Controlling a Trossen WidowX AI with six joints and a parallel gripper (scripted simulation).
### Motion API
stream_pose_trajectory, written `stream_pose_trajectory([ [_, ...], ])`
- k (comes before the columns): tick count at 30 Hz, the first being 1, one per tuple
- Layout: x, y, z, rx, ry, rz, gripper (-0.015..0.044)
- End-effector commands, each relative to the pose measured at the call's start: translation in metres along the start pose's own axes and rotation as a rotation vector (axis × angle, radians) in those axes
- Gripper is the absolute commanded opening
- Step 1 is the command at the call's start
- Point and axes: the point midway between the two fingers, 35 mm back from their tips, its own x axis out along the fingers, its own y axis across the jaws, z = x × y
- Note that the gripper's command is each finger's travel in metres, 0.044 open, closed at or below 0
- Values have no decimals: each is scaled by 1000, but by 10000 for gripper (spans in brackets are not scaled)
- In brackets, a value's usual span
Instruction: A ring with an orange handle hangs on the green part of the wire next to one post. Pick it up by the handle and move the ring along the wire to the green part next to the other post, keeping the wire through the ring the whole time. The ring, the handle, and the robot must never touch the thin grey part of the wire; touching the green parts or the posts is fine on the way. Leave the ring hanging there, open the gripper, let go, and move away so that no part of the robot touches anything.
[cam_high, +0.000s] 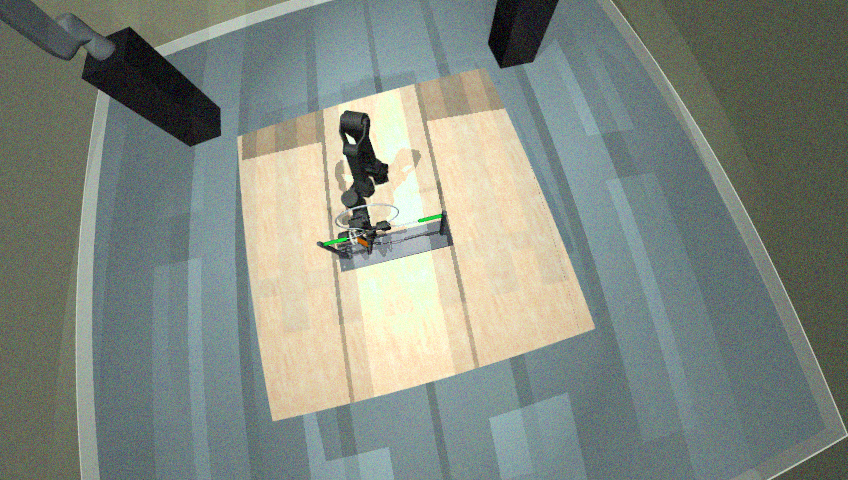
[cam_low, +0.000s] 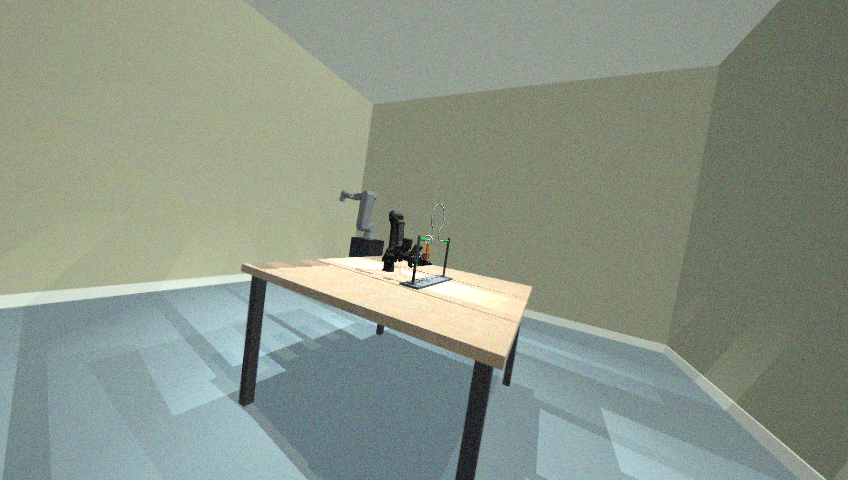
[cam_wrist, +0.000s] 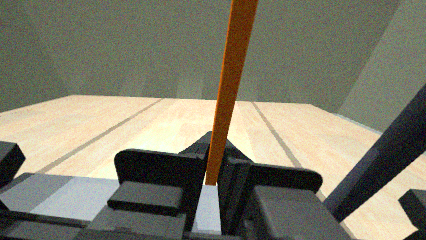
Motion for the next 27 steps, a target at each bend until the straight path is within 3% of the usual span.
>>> stream_pose_trajectory([
  [1,-1,9,0,37,0,4,-150],
  [27,-5,90,22,515,24,55,-150],
])
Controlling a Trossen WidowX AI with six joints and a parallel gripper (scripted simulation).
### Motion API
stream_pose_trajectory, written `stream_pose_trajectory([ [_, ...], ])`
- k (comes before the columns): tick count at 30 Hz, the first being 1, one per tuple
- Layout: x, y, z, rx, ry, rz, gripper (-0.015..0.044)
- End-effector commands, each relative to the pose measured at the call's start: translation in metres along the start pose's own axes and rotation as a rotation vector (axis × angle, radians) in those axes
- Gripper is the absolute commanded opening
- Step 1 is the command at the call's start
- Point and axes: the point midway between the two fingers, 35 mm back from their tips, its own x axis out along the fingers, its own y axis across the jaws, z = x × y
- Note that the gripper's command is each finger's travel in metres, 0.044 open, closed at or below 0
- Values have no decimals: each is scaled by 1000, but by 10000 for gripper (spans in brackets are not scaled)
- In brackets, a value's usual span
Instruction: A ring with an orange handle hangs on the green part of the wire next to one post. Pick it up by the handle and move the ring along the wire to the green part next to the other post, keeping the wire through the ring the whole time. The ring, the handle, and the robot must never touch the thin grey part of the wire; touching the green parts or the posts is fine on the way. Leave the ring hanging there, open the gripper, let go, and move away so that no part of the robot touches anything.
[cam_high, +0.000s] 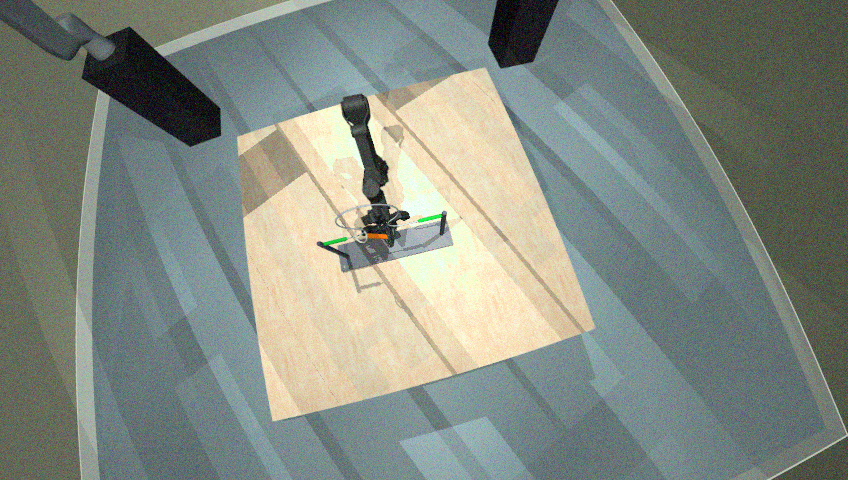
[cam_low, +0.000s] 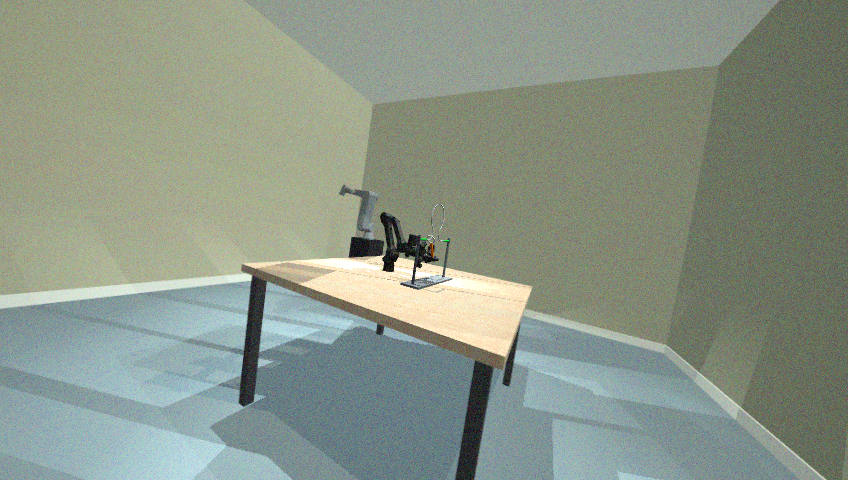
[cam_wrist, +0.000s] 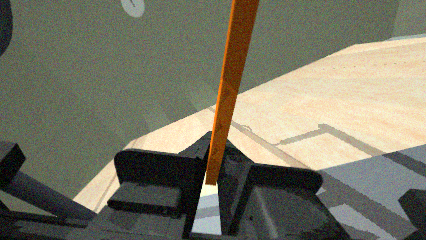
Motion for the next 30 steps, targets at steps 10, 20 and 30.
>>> stream_pose_trajectory([
  [10,-14,34,7,191,105,35,-150],
  [20,-39,60,17,354,296,97,-150],
  [30,-66,91,41,585,474,209,-150],
])
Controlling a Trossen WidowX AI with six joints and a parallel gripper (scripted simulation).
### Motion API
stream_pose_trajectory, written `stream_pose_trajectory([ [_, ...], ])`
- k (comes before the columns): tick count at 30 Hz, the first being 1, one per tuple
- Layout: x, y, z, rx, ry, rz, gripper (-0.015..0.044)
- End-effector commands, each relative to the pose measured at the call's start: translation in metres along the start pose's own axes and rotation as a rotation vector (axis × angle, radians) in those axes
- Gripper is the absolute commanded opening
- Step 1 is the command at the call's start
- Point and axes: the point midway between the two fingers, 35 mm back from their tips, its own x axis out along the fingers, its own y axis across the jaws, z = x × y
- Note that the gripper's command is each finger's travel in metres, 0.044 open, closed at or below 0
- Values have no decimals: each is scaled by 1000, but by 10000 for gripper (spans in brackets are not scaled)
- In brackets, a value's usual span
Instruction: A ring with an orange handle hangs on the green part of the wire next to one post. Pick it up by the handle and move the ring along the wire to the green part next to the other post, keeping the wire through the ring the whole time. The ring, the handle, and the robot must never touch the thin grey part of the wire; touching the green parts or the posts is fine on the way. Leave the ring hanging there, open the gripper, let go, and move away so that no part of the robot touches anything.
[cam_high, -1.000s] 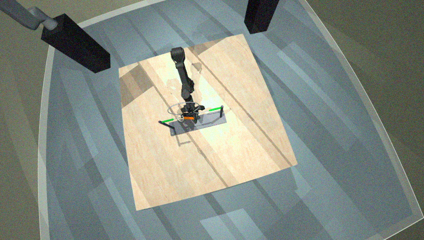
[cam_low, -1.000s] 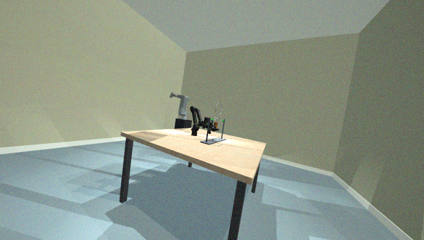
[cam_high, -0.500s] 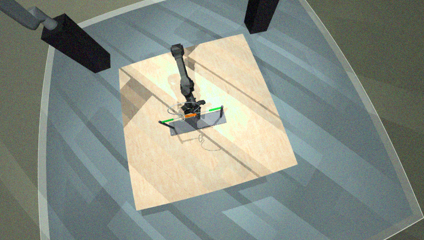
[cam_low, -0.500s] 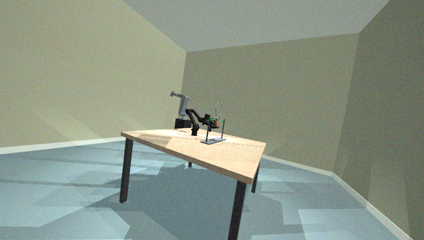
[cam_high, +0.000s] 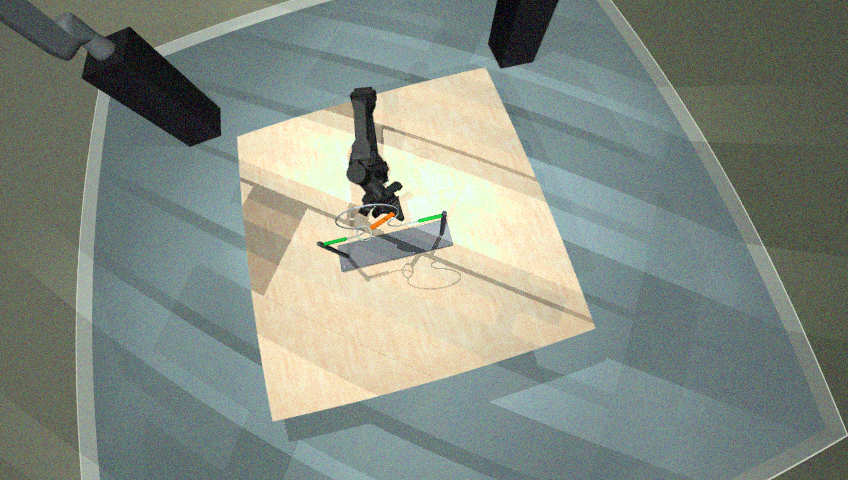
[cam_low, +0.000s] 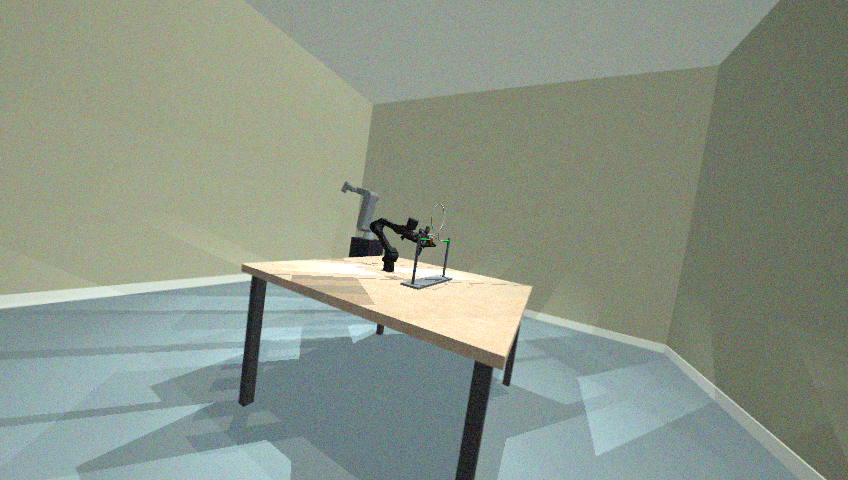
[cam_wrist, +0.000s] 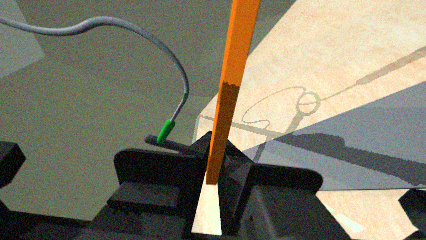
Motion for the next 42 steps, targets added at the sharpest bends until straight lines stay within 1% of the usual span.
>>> stream_pose_trajectory([
  [1,-8,16,0,75,42,50,-150],
  [22,-20,76,15,416,56,261,-150],
  [38,-40,120,47,730,71,452,-150],
  [42,-41,129,57,807,38,472,-150],
])
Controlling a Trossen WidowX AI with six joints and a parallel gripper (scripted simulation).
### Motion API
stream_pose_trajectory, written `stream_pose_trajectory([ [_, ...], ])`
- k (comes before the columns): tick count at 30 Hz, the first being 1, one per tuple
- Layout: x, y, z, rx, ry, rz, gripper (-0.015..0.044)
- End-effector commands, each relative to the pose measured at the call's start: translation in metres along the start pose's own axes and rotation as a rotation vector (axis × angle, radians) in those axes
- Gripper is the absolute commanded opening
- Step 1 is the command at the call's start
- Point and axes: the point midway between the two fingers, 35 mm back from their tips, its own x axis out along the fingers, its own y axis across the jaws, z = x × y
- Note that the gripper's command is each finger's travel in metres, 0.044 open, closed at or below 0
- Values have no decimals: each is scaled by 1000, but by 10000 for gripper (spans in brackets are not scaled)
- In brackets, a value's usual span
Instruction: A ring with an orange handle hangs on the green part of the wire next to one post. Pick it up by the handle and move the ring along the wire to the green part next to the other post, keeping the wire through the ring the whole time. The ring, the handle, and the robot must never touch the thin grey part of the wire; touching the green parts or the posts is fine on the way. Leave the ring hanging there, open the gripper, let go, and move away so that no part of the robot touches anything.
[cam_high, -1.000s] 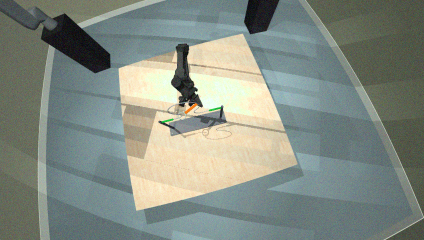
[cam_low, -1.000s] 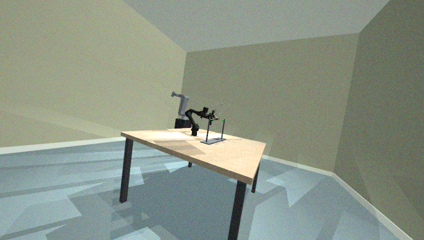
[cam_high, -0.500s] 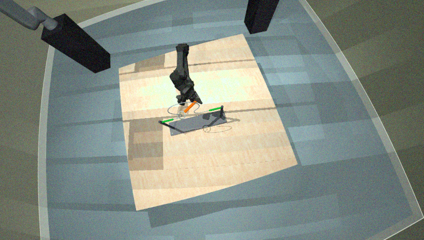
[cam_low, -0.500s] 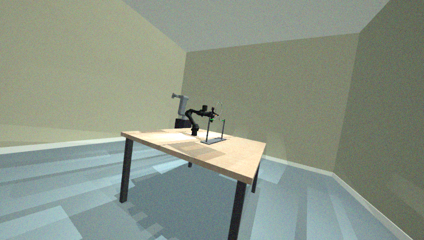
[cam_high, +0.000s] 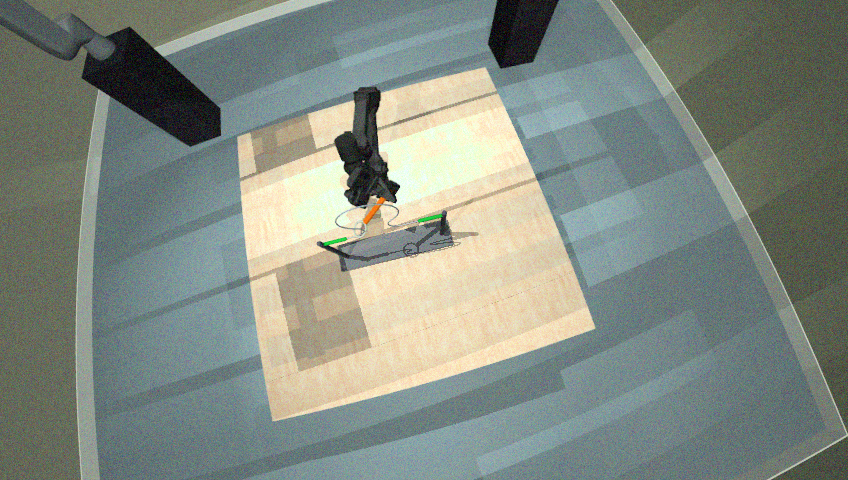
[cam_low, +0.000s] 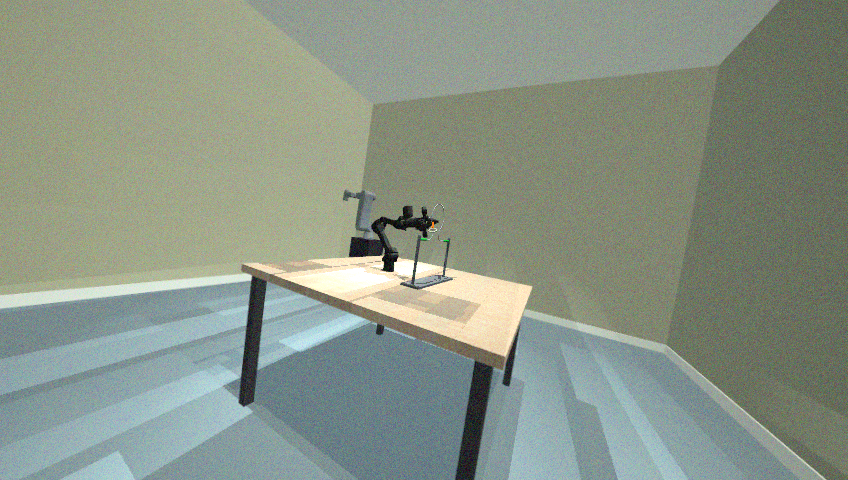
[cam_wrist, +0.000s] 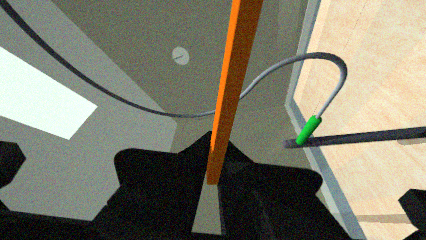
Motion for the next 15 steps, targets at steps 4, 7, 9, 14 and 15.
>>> stream_pose_trajectory([
  [4,7,22,2,104,-54,57,-150],
  [7,6,30,3,142,-54,75,-150],
  [9,5,35,4,161,-52,84,-150],
  [14,3,44,6,194,-49,96,-150],
  [15,3,45,6,198,-48,96,-150],
])
